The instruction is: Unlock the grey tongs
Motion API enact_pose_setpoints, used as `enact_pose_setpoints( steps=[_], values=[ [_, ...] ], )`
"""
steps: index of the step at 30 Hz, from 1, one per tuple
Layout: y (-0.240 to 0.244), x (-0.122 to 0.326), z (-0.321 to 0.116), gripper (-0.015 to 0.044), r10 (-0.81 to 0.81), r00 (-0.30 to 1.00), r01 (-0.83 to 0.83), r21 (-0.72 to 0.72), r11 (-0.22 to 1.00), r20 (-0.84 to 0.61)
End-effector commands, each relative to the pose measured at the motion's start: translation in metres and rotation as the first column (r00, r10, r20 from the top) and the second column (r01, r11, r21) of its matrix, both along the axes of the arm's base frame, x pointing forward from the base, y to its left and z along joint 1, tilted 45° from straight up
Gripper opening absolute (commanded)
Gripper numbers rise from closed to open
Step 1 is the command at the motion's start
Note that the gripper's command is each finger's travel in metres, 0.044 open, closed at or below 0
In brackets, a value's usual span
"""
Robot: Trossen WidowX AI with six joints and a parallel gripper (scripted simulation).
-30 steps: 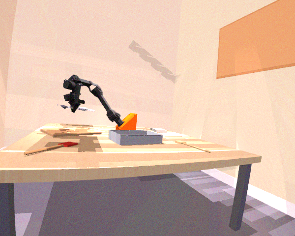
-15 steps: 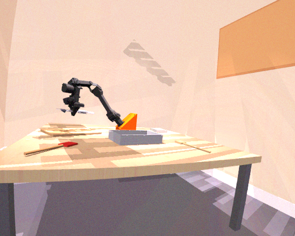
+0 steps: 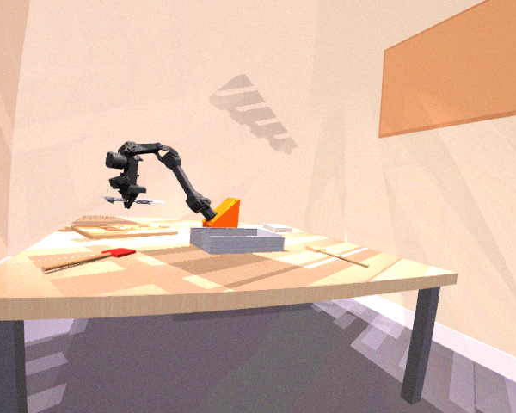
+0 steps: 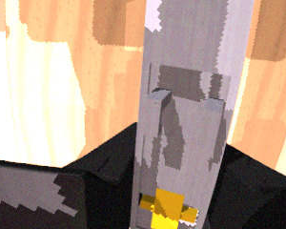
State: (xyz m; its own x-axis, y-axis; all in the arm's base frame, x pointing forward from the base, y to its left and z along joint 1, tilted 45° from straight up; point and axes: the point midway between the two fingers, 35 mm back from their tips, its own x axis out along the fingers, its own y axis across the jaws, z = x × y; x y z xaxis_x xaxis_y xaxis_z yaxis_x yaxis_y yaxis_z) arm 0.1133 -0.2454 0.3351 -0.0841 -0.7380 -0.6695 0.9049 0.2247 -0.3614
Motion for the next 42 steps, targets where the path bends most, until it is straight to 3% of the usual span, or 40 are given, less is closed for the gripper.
enact_pose_setpoints(
  steps=[1, 36, 42],
  values=[
    [-0.004, 0.0, -0.006, -0.015, 0.006, 1.0, -0.006, 0.01, 1.0, 0.0],
    [-0.038, -0.011, -0.037, -0.015, 0.006, 1.0, -0.007, 0.017, 1.0, 0.023],
    [-0.038, -0.011, -0.034, 0.0007, 0.0, 1.0, 0.0, 0.011, 1.0, 0.023]
  ],
)
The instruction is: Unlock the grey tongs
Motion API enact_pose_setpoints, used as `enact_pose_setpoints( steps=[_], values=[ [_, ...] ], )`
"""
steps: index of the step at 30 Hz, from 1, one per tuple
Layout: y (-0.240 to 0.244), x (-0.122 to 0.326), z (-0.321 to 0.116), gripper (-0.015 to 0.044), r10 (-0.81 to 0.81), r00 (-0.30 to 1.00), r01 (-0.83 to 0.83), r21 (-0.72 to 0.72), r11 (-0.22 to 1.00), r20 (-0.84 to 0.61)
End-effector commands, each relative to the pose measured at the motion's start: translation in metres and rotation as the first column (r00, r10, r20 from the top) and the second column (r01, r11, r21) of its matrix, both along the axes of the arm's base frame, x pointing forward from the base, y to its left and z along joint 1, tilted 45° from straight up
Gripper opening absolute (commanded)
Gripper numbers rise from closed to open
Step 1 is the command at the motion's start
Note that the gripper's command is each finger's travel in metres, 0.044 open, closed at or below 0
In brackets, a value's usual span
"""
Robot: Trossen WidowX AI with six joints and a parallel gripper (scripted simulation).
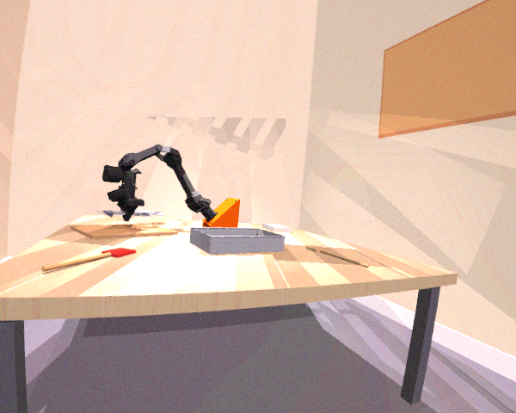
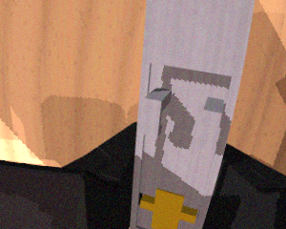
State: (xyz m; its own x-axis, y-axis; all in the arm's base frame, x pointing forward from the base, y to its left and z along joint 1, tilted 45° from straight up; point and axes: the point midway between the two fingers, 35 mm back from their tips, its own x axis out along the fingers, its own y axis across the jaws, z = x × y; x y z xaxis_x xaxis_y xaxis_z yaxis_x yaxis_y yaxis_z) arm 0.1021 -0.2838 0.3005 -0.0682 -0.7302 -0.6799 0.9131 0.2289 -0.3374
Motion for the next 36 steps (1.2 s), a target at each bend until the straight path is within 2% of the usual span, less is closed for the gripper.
enact_pose_setpoints(
  steps=[1, 16, 17, 20, 24, 36],
  values=[
    [0.0, 0.0, 0.0, 0.0034, -0.001, 1.0, 0.001, 0.0, 1.0, 0.0],
    [0.0, 0.0, 0.0, 0.0427, -0.001, 1.0, 0.001, 0.0, 1.0, 0.0],
    [0.0, 0.0, 0.0, 0.044, -0.001, 1.0, 0.001, 0.0, 1.0, 0.0],
    [0.002, 0.005, 0.0, 0.044, 0.001, 1.0, -0.002, 0.005, 1.0, 0.001],
    [0.017, 0.034, 0.001, 0.044, 0.014, 1.0, -0.014, 0.03, 0.999, 0.002],
    [0.104, 0.133, 0.017, 0.044, 0.104, 0.994, -0.104, -0.007, 0.995, -0.032]
  ],
)
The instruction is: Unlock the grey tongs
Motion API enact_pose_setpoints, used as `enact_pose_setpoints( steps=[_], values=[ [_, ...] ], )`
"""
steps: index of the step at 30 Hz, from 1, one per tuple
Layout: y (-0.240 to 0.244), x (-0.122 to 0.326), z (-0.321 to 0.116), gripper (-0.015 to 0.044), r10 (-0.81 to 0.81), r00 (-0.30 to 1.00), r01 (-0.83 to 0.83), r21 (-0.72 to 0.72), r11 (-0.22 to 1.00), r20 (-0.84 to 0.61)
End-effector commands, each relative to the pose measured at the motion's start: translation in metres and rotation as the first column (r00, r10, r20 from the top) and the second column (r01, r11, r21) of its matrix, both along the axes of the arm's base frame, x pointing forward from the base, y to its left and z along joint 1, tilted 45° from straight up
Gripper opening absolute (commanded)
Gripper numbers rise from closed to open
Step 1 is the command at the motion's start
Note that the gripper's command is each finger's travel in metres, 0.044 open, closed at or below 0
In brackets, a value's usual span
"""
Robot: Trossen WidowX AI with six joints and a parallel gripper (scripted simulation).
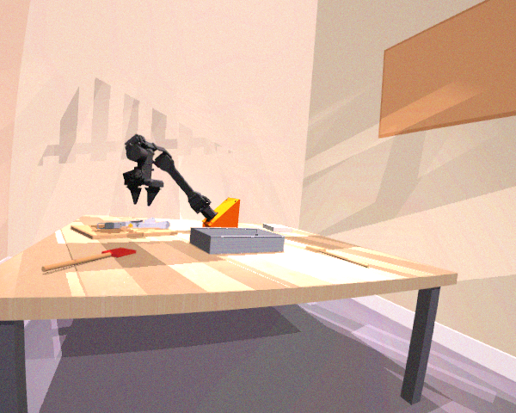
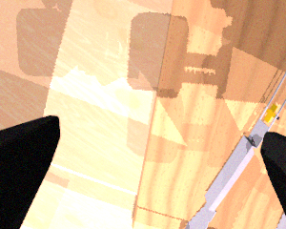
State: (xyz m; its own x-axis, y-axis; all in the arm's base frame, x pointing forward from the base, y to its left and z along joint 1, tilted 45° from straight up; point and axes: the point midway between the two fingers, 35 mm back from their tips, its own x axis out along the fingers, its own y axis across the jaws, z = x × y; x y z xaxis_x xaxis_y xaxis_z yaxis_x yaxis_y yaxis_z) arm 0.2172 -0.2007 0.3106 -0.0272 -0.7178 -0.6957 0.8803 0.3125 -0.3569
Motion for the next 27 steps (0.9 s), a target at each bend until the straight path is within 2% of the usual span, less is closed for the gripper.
enact_pose_setpoints(
  steps=[1, 6, 12, 27],
  values=[
    [0.027, 0.023, 0.008, 0.044, 0.03, 1.0, -0.03, -0.042, 0.999, -0.002],
    [0.034, 0.027, 0.011, 0.044, 0.042, 0.999, -0.042, -0.052, 0.998, 0.002],
    [0.06, 0.021, 0.03, 0.044, 0.133, 0.988, -0.126, -0.094, 0.988, 0.073],
    [0.06, 0.021, 0.03, 0.044, 0.133, 0.988, -0.126, -0.094, 0.988, 0.073]
  ],
)
